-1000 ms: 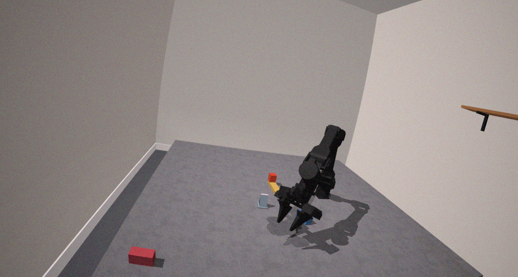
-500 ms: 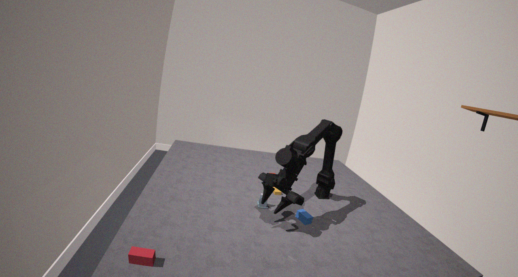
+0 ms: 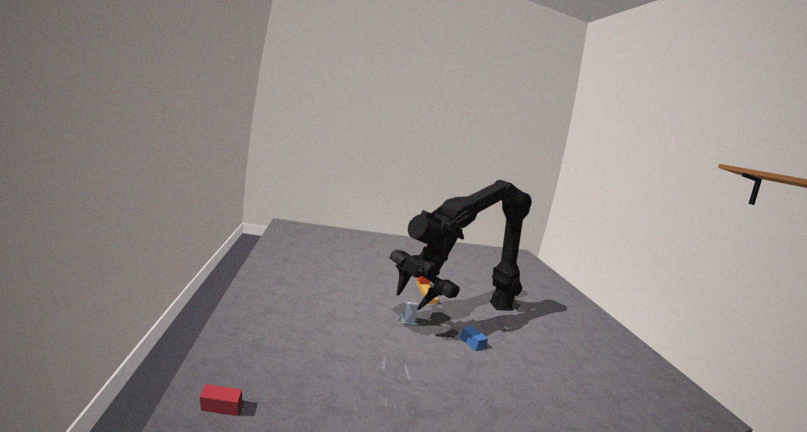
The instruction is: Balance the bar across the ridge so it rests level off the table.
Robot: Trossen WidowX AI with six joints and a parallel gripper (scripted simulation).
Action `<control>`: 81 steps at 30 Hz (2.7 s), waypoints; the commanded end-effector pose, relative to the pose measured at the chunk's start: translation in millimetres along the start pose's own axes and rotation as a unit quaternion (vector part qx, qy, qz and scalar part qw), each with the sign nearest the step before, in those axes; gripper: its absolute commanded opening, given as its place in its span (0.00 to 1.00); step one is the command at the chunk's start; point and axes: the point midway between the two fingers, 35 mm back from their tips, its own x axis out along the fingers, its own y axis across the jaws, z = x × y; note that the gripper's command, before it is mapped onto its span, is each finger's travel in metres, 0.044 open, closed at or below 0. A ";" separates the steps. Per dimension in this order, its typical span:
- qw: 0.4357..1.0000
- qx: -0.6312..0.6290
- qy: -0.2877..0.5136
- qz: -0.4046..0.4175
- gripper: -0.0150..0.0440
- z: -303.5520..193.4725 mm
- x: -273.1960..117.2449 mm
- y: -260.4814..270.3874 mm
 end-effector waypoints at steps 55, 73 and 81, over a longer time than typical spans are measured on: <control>0.904 -0.386 0.108 0.145 0.79 -223.8 -72.7 -81.1; 0.904 -0.386 0.108 0.145 0.79 -247.0 -5.0 -66.7; 0.904 -0.386 0.108 0.145 0.79 -250.3 5.5 -64.9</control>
